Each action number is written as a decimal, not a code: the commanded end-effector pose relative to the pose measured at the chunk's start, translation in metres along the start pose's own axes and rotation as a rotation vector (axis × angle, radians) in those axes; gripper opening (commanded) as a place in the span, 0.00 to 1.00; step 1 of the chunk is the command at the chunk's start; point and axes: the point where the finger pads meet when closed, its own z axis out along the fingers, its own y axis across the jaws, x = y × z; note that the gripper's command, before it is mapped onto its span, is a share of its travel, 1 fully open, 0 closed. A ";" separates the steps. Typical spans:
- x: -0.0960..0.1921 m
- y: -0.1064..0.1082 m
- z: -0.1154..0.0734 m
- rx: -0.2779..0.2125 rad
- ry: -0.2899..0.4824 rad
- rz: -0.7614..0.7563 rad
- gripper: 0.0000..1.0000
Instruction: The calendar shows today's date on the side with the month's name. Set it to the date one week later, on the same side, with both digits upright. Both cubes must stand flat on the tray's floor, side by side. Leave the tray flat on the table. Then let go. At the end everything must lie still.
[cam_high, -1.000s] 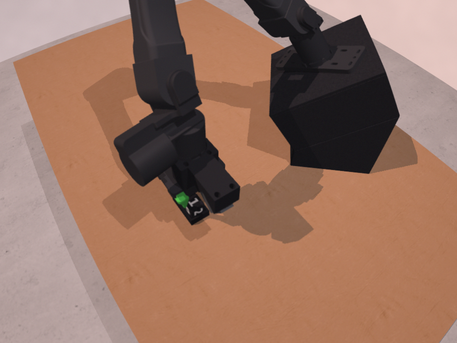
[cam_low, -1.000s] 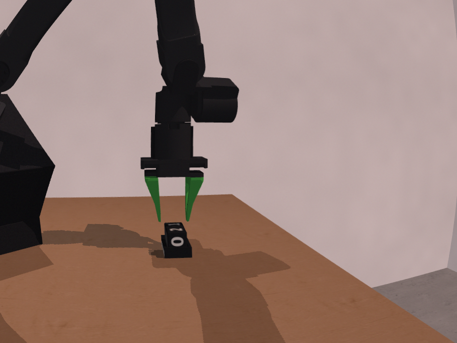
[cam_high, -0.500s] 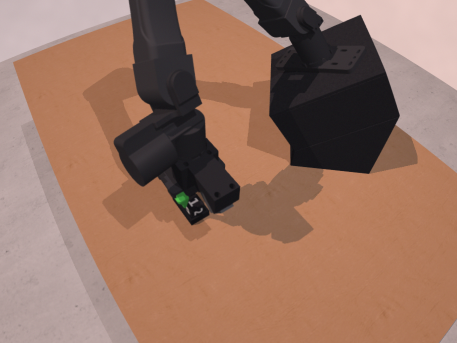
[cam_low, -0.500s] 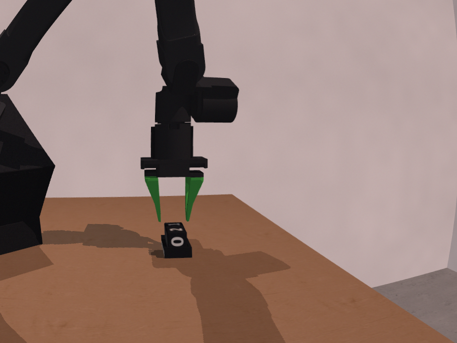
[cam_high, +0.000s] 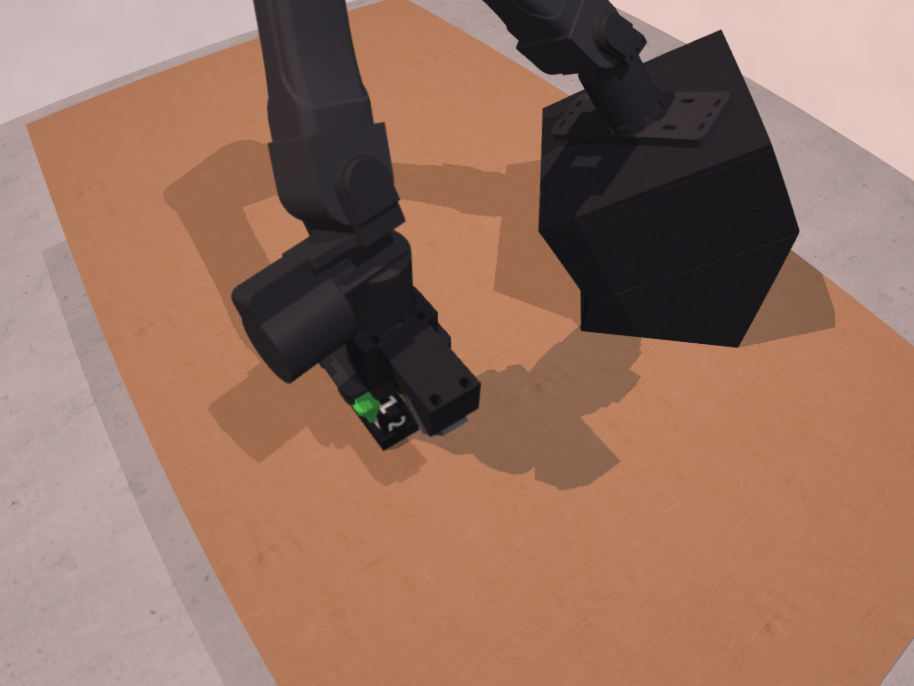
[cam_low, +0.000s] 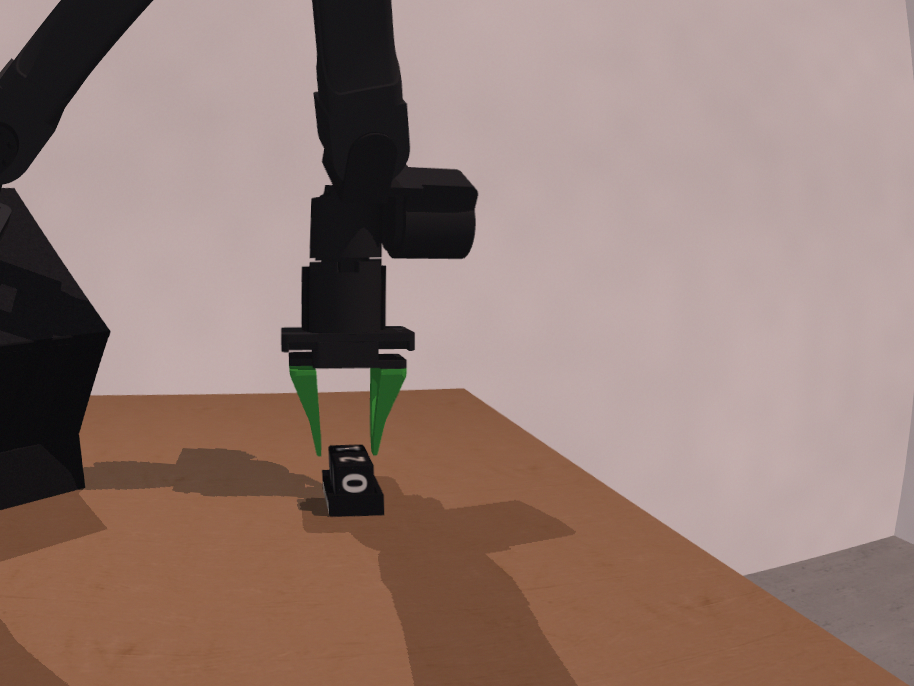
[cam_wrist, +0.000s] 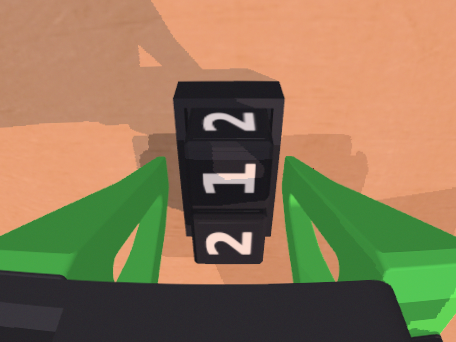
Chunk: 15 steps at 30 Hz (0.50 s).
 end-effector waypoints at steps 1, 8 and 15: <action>-0.005 -0.005 0.006 0.014 -0.017 -0.002 0.45; -0.005 -0.013 0.011 0.035 -0.022 0.005 0.45; -0.004 -0.020 0.007 0.058 -0.026 0.014 0.45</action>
